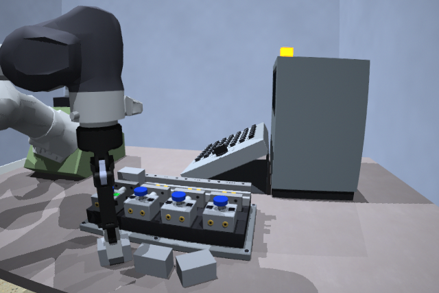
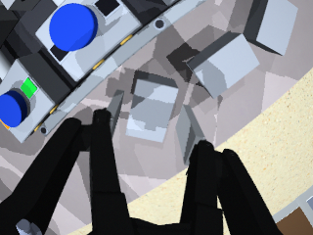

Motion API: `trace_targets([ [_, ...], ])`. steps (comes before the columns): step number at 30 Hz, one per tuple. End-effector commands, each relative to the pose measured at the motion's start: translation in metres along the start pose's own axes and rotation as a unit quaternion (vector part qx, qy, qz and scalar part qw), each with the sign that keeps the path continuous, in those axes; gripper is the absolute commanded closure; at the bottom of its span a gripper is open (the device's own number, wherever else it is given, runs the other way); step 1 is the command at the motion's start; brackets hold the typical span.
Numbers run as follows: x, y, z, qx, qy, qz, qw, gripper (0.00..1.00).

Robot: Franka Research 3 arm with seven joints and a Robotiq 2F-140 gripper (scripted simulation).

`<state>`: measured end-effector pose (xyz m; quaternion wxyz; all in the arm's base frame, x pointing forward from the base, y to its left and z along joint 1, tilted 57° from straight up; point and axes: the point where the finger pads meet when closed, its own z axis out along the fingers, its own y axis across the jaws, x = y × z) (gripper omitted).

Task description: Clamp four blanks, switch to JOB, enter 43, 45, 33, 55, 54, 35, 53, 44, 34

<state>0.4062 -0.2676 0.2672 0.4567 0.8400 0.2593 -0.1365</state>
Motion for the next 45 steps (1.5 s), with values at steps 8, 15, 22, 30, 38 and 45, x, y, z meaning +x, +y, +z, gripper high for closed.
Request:
trace_targets([
  [8,0.0003,-0.0004,0.0015,-0.001,0.0,0.001,1.0,0.6],
  [15,0.0003,-0.0004,0.0015,-0.001,0.0,0.001,1.0,0.6],
  [22,0.0003,-0.0004,0.0015,-0.001,0.0,0.001,1.0,0.6],
  [30,0.0003,-0.0004,0.0015,-0.001,0.0,0.001,1.0,0.6],
  [38,0.0003,-0.0004,0.0015,-0.001,0.0,0.001,1.0,0.6],
  [45,0.0003,-0.0004,0.0015,-0.001,0.0,0.001,1.0,1.0],
])
